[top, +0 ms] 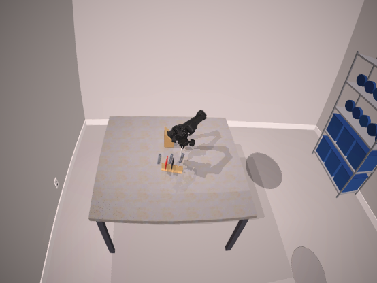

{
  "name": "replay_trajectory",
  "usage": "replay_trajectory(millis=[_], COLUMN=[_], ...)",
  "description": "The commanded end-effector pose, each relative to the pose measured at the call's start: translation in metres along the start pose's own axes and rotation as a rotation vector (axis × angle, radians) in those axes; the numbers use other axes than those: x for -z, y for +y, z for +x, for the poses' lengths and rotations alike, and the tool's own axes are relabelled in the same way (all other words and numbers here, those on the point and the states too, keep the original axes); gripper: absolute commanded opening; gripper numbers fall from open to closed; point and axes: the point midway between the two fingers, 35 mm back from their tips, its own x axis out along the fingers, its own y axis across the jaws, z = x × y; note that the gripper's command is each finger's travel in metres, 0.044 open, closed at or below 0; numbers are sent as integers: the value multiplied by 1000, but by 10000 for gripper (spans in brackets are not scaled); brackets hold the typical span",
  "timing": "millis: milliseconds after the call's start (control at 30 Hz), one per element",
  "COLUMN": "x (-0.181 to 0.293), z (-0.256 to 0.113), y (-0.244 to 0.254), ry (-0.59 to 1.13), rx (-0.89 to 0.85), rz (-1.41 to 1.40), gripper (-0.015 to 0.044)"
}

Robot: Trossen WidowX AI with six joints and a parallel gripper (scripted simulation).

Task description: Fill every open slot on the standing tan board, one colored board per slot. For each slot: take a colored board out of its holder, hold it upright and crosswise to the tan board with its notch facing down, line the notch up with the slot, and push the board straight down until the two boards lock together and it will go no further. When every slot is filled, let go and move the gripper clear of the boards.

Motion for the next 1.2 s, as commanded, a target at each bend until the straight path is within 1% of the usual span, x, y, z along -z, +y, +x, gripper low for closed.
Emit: replay_trajectory(millis=[0,1167], x=[-9,-98], z=[0,8], y=[1,-3], ry=[1,-2], rx=[-3,-4], rz=[-3,-68], gripper=[0,0])
